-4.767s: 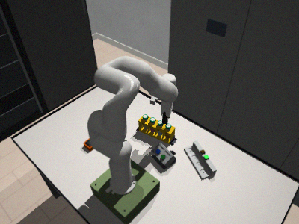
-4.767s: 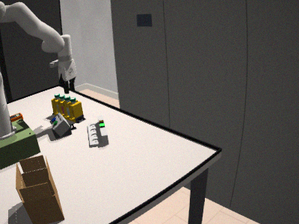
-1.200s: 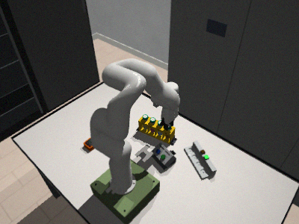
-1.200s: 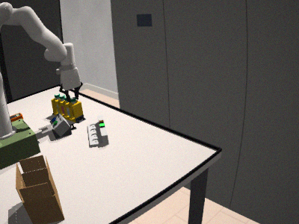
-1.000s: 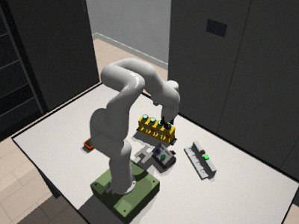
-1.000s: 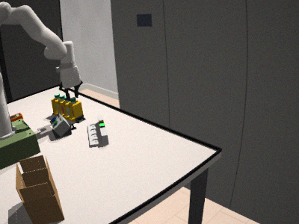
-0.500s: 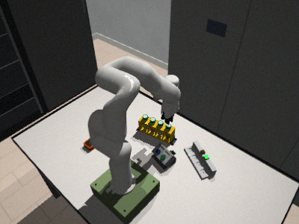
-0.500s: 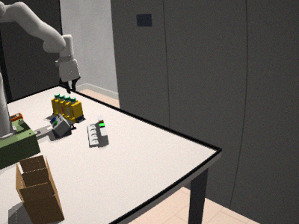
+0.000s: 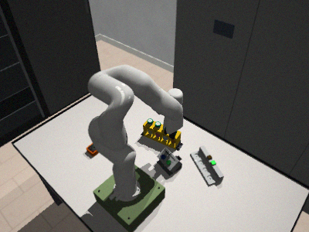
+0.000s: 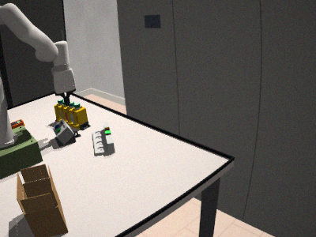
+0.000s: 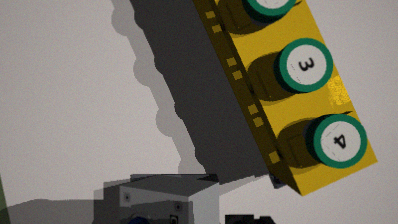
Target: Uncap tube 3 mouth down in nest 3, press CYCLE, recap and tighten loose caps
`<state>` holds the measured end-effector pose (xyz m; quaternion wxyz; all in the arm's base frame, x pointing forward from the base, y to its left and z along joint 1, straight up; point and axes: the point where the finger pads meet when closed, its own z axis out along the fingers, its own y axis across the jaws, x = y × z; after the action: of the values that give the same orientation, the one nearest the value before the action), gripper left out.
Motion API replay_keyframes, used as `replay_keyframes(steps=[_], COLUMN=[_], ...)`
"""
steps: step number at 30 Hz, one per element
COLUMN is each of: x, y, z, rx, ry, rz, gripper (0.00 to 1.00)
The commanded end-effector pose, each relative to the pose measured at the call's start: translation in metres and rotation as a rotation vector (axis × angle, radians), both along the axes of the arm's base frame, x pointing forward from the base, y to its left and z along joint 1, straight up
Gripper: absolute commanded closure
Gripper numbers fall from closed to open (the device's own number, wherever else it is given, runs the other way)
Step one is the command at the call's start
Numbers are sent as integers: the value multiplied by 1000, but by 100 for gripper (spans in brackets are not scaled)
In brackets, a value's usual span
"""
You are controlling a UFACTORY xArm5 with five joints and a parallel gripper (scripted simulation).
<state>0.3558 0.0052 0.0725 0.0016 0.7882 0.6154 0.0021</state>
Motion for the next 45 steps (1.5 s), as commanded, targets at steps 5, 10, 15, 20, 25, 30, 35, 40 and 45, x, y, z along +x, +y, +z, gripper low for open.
replay_keyframes(steps=[5, 10, 15, 20, 25, 30, 35, 40, 45], x=[-50, -84, -93, -93, -93, -93, -93, -93, -93], y=[-28, -45, -50, -50, -51, -51, -51, -51, -51], z=[-24, -41, -46, -46, -61, -64, -64, -64, -66], rx=[-3, -3, -3, -3, -3, -3, -3, -3, -3], ry=[-4, -4, -4, -4, -4, -4, -4, -4, -4], rz=[0, 0, 0, 0, 0, 0, 0, 0, 0], gripper=[100, 100, 100, 100, 100, 100, 100, 100, 100])
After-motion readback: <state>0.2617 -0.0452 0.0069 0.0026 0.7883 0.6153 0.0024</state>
